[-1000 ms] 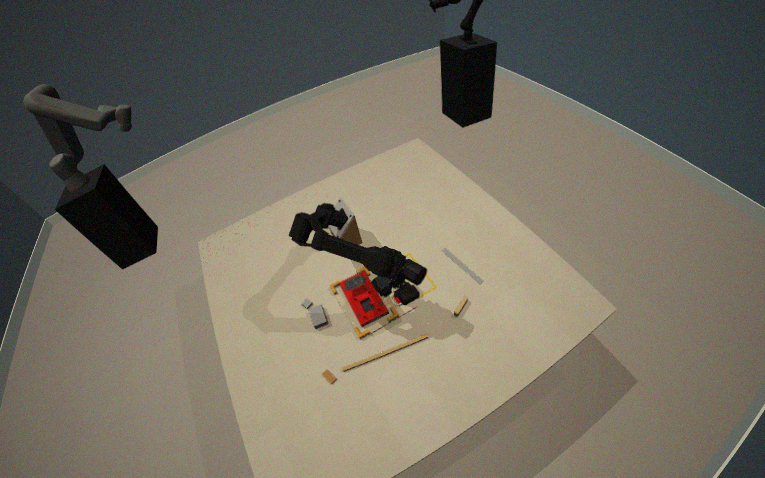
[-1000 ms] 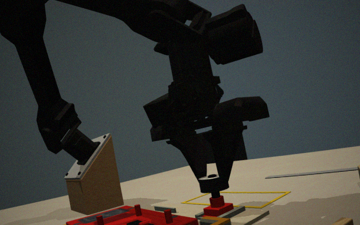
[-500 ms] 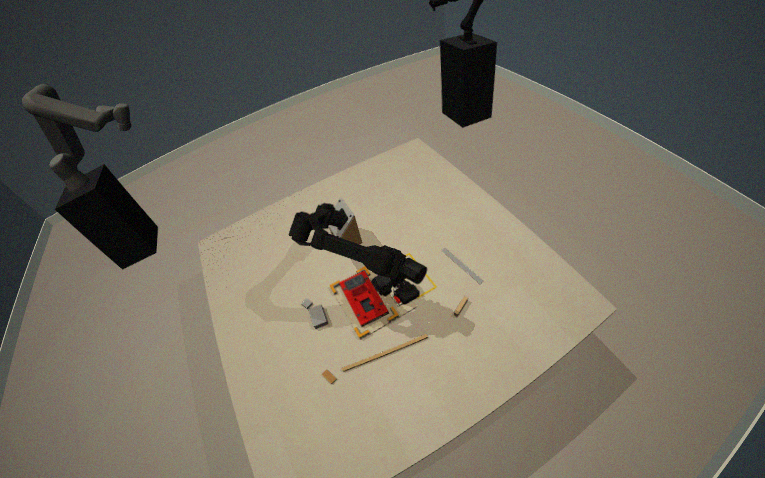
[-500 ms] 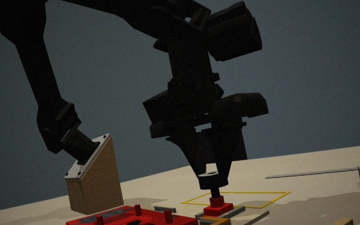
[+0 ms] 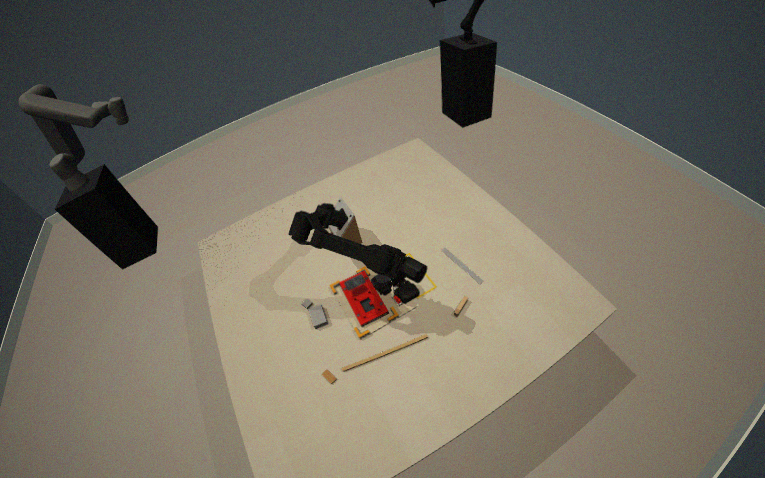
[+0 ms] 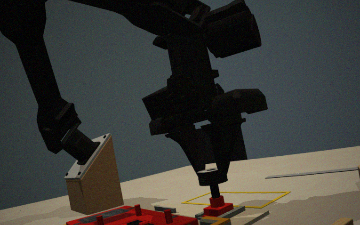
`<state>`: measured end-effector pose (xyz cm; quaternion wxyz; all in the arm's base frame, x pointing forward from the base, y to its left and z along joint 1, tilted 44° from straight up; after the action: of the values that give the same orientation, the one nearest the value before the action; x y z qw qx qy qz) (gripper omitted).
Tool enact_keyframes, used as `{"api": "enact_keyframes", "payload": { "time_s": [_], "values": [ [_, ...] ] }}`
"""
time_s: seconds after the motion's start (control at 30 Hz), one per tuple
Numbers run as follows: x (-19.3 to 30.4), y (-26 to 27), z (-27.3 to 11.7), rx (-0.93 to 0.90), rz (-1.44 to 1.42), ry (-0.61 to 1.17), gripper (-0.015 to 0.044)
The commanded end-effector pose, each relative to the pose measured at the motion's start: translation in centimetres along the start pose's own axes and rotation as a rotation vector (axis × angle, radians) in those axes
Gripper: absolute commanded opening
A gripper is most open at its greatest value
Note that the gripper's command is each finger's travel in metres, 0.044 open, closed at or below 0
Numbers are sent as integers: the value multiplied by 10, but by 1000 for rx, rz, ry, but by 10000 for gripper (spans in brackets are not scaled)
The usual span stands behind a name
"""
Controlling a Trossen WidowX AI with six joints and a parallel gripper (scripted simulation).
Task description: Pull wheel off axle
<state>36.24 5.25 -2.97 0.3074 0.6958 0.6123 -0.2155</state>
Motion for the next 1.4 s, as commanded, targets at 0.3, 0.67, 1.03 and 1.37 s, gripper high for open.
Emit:
{"api": "enact_keyframes", "payload": {
  "time_s": [0.3, 0.67, 1.03, 1.37],
  "values": [
    [0, 1, -8, -5, 5, 6, 0],
    [0, 1, -12, -6, 4, 6, 0],
    [0, 0, -16, -6, 3, 5, 0],
    [0, -3, -49, -5, 3, 6, 0]
  ]
}}
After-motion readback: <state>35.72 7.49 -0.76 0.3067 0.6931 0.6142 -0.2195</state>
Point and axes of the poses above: the point midway between the two fingers, 35 mm back from their tips, its own z axis out along the fingers, its own y axis across the jaws, x = y × z, the point moved 2 cm from there along -z, back along the fingers, and after that the axes turned 12 degrees about z, right-handed, at the moved point
